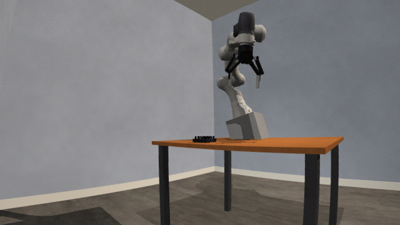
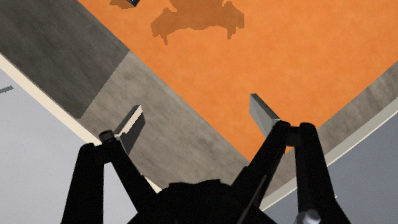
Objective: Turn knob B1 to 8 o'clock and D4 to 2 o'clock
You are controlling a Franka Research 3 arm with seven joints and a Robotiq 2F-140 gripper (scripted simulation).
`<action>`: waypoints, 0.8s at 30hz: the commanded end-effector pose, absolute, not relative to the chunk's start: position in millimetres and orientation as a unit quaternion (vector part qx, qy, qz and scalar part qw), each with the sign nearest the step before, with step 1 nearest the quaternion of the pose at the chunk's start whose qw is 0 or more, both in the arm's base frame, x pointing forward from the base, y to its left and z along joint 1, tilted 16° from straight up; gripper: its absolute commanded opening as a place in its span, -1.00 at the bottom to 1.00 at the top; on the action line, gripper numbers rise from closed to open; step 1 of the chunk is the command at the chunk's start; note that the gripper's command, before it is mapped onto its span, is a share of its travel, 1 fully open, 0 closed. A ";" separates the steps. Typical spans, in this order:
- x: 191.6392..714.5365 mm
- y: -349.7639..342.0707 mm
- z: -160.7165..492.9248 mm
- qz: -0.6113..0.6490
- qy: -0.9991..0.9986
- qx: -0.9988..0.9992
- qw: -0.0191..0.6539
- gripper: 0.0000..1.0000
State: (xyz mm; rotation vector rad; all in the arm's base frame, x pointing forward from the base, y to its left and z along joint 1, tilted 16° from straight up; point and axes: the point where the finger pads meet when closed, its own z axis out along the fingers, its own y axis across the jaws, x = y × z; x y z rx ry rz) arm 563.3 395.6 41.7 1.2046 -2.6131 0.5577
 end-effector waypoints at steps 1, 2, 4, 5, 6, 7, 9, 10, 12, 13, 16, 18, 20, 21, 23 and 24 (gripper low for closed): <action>563.7 395.0 41.7 0.189 -0.886 0.410 0.105 1.00; 564.7 393.5 41.4 0.189 -0.885 0.412 0.106 1.00; 569.0 386.5 40.0 0.189 -0.879 0.424 0.107 1.00; 572.6 380.5 38.8 0.189 -0.874 0.435 0.109 1.00; 577.2 372.6 37.2 0.188 -0.867 0.448 0.111 1.00; 582.6 362.7 35.2 0.188 -0.858 0.465 0.113 1.00; 588.6 350.7 32.9 0.187 -0.846 0.485 0.117 1.00; 591.7 344.2 31.6 0.187 -0.840 0.496 0.119 1.00; 593.8 339.6 30.7 0.187 -0.835 0.504 0.120 1.00; 594.9 337.2 30.2 0.186 -0.832 0.508 0.121 1.00; 596.0 334.6 29.7 0.186 -0.829 0.512 0.121 1.00; 600.9 322.5 27.3 0.185 -0.816 0.533 0.125 1.00; 603.8 315.1 25.8 0.185 -0.808 0.545 0.127 1.00; 605.1 311.4 25.1 0.184 -0.804 0.551 0.128 1.00; 607.5 304.4 23.7 0.183 -0.795 0.563 0.130 1.00; 608.0 302.8 23.4 0.183 -0.793 0.565 0.131 1.00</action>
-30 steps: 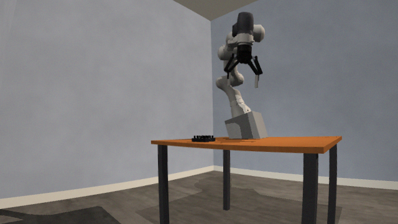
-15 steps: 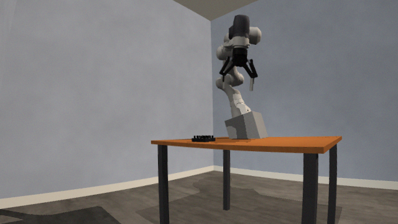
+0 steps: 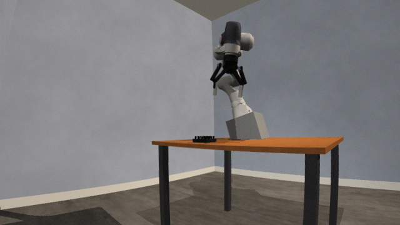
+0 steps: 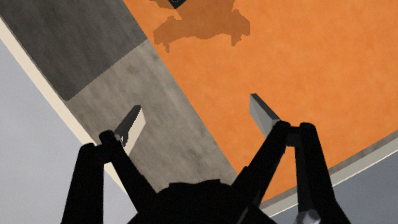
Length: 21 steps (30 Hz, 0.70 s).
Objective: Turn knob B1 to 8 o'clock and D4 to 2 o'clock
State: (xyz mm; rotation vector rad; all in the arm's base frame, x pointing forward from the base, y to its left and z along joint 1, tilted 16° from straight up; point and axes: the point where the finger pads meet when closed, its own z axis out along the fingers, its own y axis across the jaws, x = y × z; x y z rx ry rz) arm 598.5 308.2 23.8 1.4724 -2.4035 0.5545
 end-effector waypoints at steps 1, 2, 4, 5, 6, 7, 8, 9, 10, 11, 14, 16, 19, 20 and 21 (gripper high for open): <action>609.6 298.0 22.4 0.183 -0.788 0.573 0.132 1.00; 610.6 294.7 21.7 0.182 -0.784 0.579 0.133 1.00; 612.5 288.2 20.4 0.181 -0.775 0.590 0.135 1.00; 613.4 284.9 19.8 0.181 -0.771 0.595 0.136 1.00; 613.8 283.4 19.4 0.181 -0.769 0.598 0.137 1.00; 613.8 283.4 19.4 0.181 -0.769 0.598 0.137 1.00; 613.8 283.4 19.4 0.181 -0.769 0.598 0.137 1.00; 613.8 283.4 19.4 0.181 -0.769 0.598 0.137 1.00; 616.8 271.0 16.9 0.179 -0.752 0.618 0.141 1.00; 617.6 267.4 16.2 0.178 -0.747 0.624 0.142 1.00; 618.6 262.6 15.2 0.177 -0.741 0.632 0.144 1.00; 620.6 251.5 12.8 0.175 -0.724 0.650 0.147 1.00; 622.0 242.0 10.8 0.173 -0.710 0.666 0.150 1.00; 622.1 240.9 10.6 0.173 -0.708 0.668 0.151 1.00; 622.1 240.9 10.6 0.173 -0.708 0.668 0.151 1.00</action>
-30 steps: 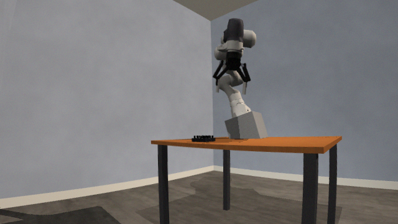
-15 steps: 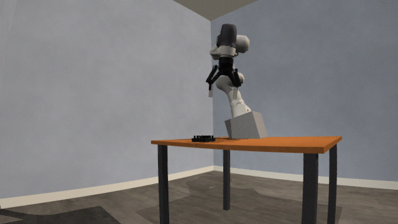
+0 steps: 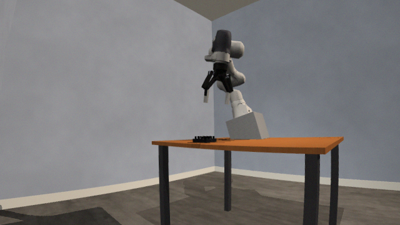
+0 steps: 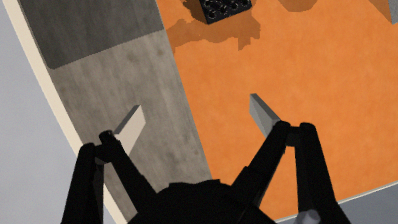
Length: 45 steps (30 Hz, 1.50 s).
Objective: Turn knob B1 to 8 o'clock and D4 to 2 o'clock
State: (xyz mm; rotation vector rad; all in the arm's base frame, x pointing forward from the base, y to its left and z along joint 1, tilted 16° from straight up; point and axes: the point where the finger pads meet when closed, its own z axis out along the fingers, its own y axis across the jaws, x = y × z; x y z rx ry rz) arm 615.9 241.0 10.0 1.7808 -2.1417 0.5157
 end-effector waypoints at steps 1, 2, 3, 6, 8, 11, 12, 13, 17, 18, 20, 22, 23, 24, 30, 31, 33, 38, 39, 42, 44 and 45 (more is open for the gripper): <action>622.1 240.9 10.6 0.173 -0.708 0.668 0.151 1.00; 623.2 231.1 8.5 0.170 -0.693 0.684 0.154 1.00; 623.5 227.8 7.8 0.170 -0.687 0.689 0.155 1.00; 624.1 219.4 5.9 0.167 -0.673 0.703 0.158 1.00; 624.1 218.6 5.7 0.167 -0.672 0.704 0.158 1.00; 624.4 206.5 3.0 0.163 -0.650 0.724 0.162 1.00; 624.4 203.4 2.3 0.162 -0.645 0.729 0.163 1.00; 624.4 200.1 1.6 0.161 -0.639 0.734 0.164 1.00; 624.3 196.2 0.6 0.160 -0.631 0.741 0.165 1.00; 624.3 196.2 0.6 0.160 -0.631 0.741 0.165 1.00; 624.3 196.2 0.6 0.160 -0.631 0.741 0.165 1.00; 624.3 196.2 0.6 0.160 -0.631 0.741 0.165 1.00; 624.3 196.2 0.6 0.160 -0.631 0.741 0.165 1.00; 624.3 196.2 0.6 0.160 -0.631 0.741 0.165 1.00; 624.3 196.2 0.6 0.160 -0.631 0.741 0.165 1.00; 624.3 196.2 0.6 0.160 -0.631 0.741 0.165 1.00; 624.3 196.2 0.6 0.160 -0.631 0.741 0.165 1.00; 624.3 196.2 0.6 0.160 -0.631 0.741 0.165 1.00; 624.3 196.2 0.6 0.160 -0.631 0.741 0.165 1.00; 622.5 174.1 -4.6 0.152 -0.587 0.776 0.172 1.00; 622.5 174.1 -4.6 0.152 -0.587 0.776 0.172 1.00; 622.5 174.1 -4.6 0.152 -0.587 0.776 0.172 1.00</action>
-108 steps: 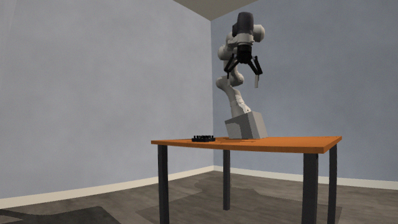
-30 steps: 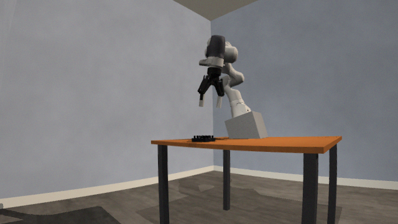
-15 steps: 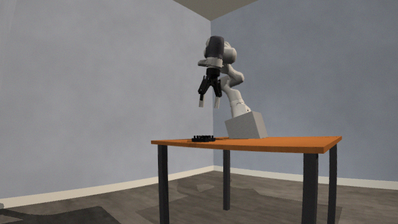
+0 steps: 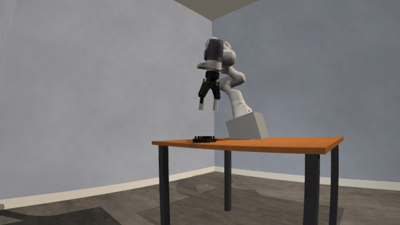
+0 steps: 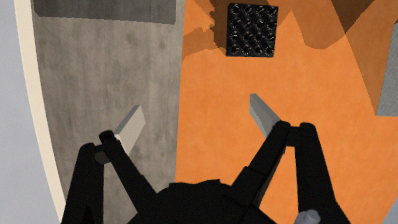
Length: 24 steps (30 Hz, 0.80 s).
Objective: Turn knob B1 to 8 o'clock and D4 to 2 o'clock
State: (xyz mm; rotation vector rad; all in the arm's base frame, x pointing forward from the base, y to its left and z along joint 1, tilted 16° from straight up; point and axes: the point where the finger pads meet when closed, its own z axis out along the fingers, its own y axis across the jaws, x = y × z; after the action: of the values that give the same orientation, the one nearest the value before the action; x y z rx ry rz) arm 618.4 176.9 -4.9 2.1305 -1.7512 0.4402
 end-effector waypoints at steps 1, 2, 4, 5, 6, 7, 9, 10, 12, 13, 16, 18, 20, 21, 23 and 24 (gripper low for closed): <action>622.5 174.1 -4.6 0.152 -0.587 0.776 0.172 1.00; 622.5 174.1 -4.6 0.152 -0.587 0.776 0.172 1.00; 622.5 174.1 -4.6 0.152 -0.587 0.776 0.172 1.00; 622.5 174.1 -4.6 0.152 -0.587 0.776 0.172 1.00; 622.5 174.1 -4.6 0.152 -0.587 0.776 0.172 1.00; 622.5 174.1 -4.6 0.152 -0.587 0.776 0.172 1.00; 622.5 174.1 -4.6 0.152 -0.587 0.776 0.172 1.00; 622.5 174.1 -4.6 0.152 -0.587 0.776 0.172 1.00; 622.5 174.1 -4.6 0.152 -0.587 0.776 0.172 1.00; 622.5 174.1 -4.6 0.152 -0.587 0.776 0.172 1.00; 622.5 174.1 -4.6 0.152 -0.587 0.776 0.172 1.00; 622.5 174.1 -4.6 0.152 -0.587 0.776 0.172 1.00; 618.9 153.5 -9.8 0.143 -0.542 0.809 0.177 1.00; 618.7 152.6 -10.0 0.142 -0.540 0.811 0.178 1.00; 618.7 152.6 -10.0 0.142 -0.540 0.811 0.178 1.00; 618.7 152.6 -10.0 0.142 -0.540 0.811 0.178 1.00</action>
State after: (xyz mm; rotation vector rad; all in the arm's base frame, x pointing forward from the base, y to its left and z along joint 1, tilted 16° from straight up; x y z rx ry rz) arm 615.0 155.1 -10.3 2.2232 -1.6172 0.4124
